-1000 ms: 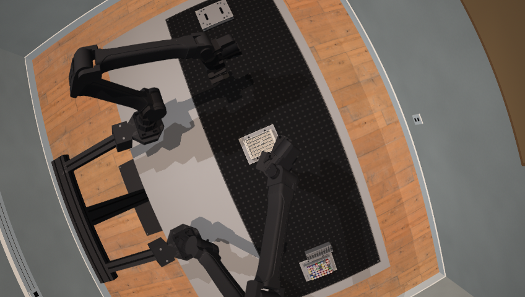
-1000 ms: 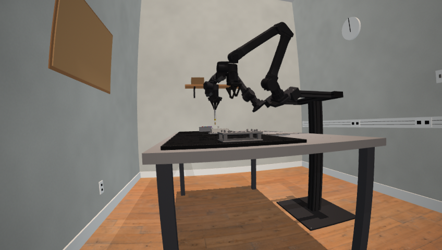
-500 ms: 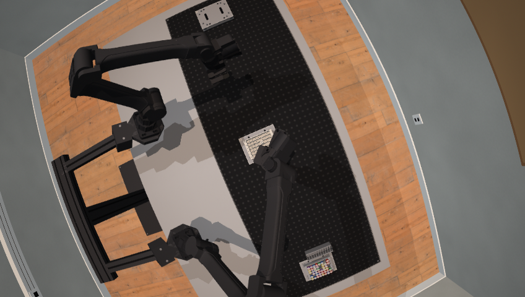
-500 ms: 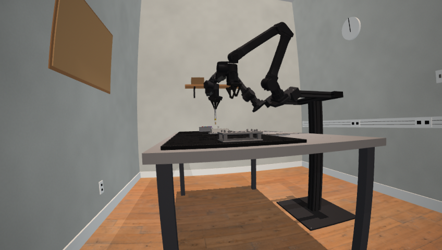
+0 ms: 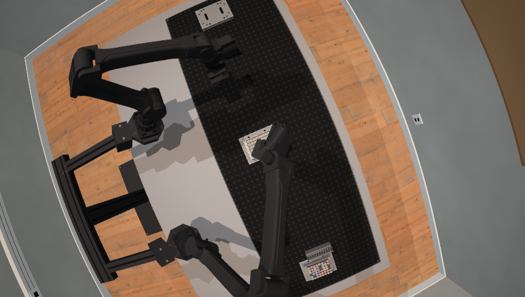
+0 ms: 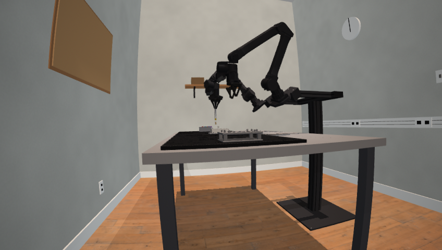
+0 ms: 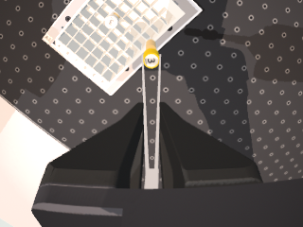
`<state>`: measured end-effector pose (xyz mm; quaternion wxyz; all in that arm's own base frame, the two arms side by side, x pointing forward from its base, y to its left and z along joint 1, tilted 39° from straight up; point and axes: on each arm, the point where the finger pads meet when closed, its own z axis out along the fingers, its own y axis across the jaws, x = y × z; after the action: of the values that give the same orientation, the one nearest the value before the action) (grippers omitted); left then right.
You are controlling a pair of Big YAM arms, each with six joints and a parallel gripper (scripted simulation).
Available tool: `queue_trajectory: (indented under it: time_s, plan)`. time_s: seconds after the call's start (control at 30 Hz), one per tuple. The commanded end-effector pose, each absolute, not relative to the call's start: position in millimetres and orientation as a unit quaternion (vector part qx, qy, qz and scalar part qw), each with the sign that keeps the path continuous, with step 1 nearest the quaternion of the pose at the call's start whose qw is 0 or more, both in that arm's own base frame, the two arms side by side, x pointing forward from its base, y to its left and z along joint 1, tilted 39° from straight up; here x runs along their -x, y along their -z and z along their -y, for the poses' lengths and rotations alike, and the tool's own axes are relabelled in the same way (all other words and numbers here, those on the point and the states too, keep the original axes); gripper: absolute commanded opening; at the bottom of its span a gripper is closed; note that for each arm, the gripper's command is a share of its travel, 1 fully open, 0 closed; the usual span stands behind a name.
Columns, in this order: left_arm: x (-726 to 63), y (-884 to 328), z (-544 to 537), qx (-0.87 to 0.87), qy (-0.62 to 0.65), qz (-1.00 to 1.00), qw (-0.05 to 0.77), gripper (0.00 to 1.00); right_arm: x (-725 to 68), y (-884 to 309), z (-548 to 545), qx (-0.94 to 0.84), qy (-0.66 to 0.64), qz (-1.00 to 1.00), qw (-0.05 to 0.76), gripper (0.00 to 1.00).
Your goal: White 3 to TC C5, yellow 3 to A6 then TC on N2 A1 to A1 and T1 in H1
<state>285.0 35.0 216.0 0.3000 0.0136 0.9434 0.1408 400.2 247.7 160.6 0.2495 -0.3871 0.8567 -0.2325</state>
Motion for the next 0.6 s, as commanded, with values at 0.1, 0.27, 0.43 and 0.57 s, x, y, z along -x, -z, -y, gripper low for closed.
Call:
queue_trajectory:
  time_s: [0.1, 0.27, 0.43, 0.57]
  plan:
    - [-290, -229, -34, -0.019, -0.141, -0.939, 0.313, 1.00, -405, -163, -269, 0.385, 0.231, -0.857, 0.252, 0.09]
    - [-290, -229, -34, -0.019, -0.141, -0.939, 0.313, 1.00, -405, -149, -254, 0.378, 0.239, -0.863, 0.235, 0.09]
    - [-290, -229, -34, -0.019, -0.141, -0.939, 0.313, 1.00, -405, -160, -282, 0.385, 0.231, -0.857, 0.252, 0.09]
    - [-290, -229, -34, -0.019, -0.141, -0.939, 0.313, 1.00, -410, -158, -282, 0.379, 0.233, -0.860, 0.250, 0.09]
